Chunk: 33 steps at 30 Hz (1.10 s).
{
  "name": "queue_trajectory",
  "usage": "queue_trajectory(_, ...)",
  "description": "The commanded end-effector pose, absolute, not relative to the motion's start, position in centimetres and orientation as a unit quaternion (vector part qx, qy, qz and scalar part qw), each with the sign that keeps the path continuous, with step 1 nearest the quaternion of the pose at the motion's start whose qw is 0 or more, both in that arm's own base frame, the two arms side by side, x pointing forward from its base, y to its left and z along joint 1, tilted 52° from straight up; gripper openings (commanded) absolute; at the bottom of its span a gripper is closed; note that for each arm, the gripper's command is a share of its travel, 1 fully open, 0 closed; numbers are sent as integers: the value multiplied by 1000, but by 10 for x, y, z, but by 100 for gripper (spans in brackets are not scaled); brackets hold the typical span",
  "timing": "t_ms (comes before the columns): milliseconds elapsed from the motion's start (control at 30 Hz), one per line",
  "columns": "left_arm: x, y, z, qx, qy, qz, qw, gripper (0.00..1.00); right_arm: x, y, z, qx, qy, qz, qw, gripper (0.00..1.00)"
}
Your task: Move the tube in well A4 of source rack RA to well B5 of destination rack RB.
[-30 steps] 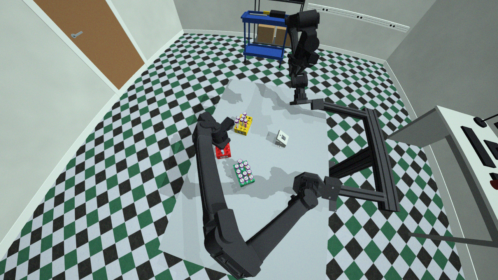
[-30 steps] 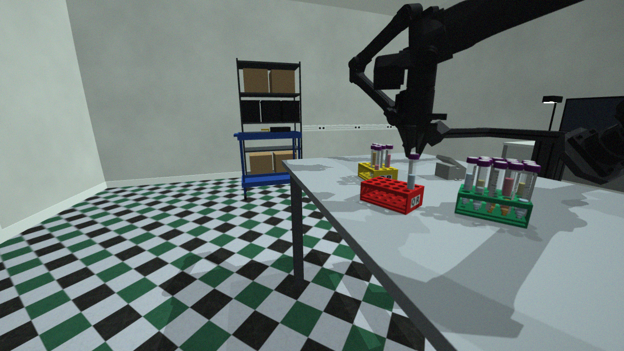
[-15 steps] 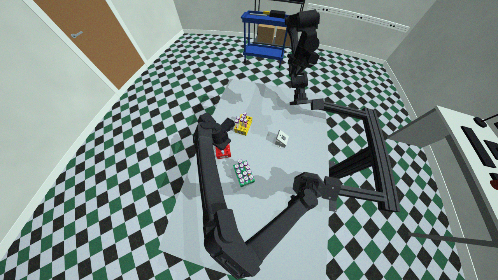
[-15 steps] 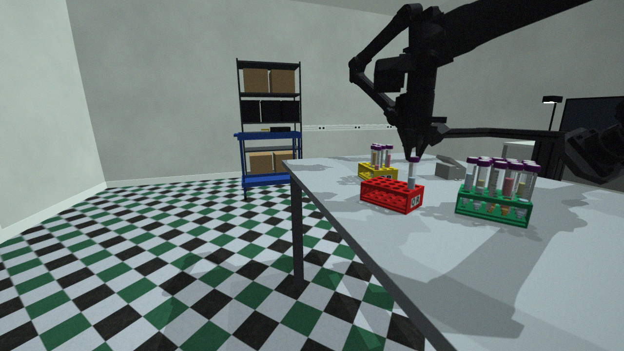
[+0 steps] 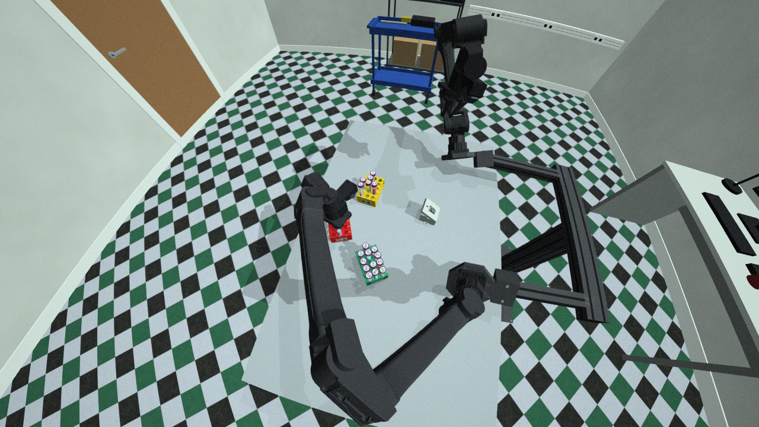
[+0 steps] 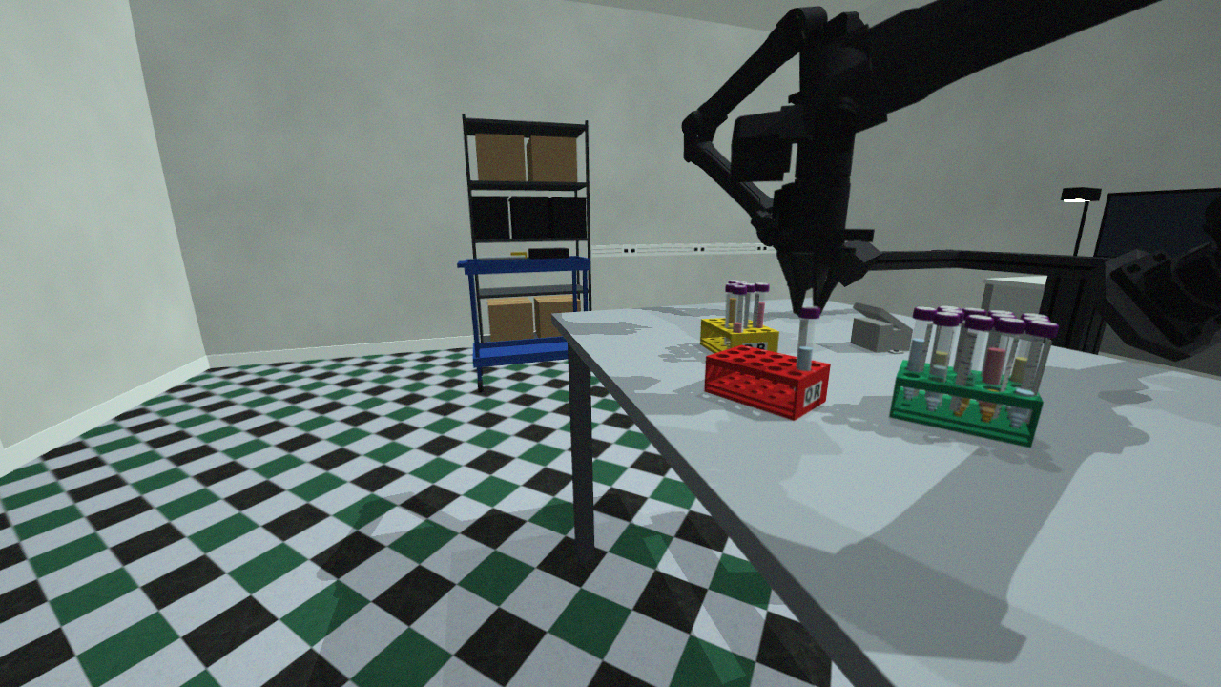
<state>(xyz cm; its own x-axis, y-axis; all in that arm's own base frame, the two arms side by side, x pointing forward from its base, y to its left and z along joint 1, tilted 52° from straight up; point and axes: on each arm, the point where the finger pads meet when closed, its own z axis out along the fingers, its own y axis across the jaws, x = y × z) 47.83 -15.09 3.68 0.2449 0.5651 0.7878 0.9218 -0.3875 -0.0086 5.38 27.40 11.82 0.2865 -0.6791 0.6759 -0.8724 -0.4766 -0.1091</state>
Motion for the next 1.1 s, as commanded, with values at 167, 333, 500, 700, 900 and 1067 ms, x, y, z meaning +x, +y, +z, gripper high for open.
queue_trajectory(167,485,-139,27,-745,-502,-360,252,0,53,286,123,792,-496,331,129,30)
queue_trajectory(333,485,-139,27,-745,-502,-360,252,0,53,286,123,792,-496,331,129,30)
queue_trajectory(500,485,-139,27,-745,-502,-360,252,0,53,286,123,792,-496,331,129,30)
queue_trajectory(700,485,-139,27,-745,-502,-360,252,0,53,286,123,792,-496,331,129,30)
queue_trajectory(900,485,-139,27,-745,-502,-360,252,0,53,286,123,792,-496,331,129,30)
queue_trajectory(1067,485,-139,27,-745,-502,-360,252,24,53,286,123,792,-496,331,129,30)
